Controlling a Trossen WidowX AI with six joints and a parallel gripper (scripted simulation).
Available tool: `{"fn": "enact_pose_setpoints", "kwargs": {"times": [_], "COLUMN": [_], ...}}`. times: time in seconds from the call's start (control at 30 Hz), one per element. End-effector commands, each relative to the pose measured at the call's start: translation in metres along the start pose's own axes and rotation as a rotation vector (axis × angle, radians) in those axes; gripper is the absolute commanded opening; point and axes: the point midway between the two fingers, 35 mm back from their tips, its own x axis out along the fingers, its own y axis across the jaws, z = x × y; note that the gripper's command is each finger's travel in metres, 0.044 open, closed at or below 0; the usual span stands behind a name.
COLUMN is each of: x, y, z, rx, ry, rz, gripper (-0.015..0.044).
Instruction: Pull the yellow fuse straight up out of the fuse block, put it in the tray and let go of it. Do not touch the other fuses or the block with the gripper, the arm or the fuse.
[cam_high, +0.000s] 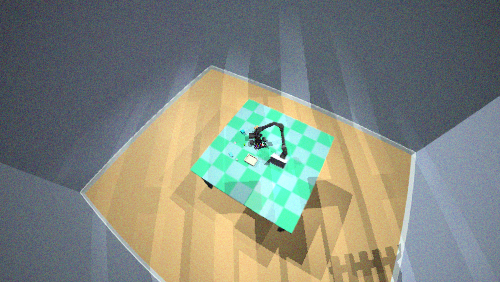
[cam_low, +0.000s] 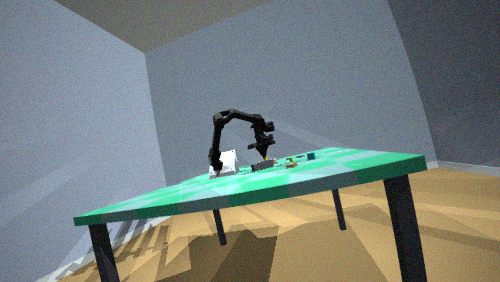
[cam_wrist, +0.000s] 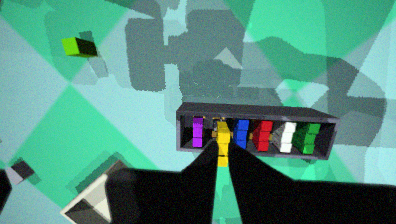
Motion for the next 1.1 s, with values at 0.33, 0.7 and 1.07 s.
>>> {"fn": "enact_pose_setpoints", "kwargs": {"times": [0.33, 0.7, 1.07], "x": [-0.008, -0.02, -0.032], "y": [0.0, 0.0, 0.001], "z": [0.0, 0.0, 0.0], "rx": [0.006, 0.006, 0.006], "ry": [0.004, 0.004, 0.005], "rz": [0.004, 0.004, 0.004], "gripper": [0.0, 0.0, 0.0]}}
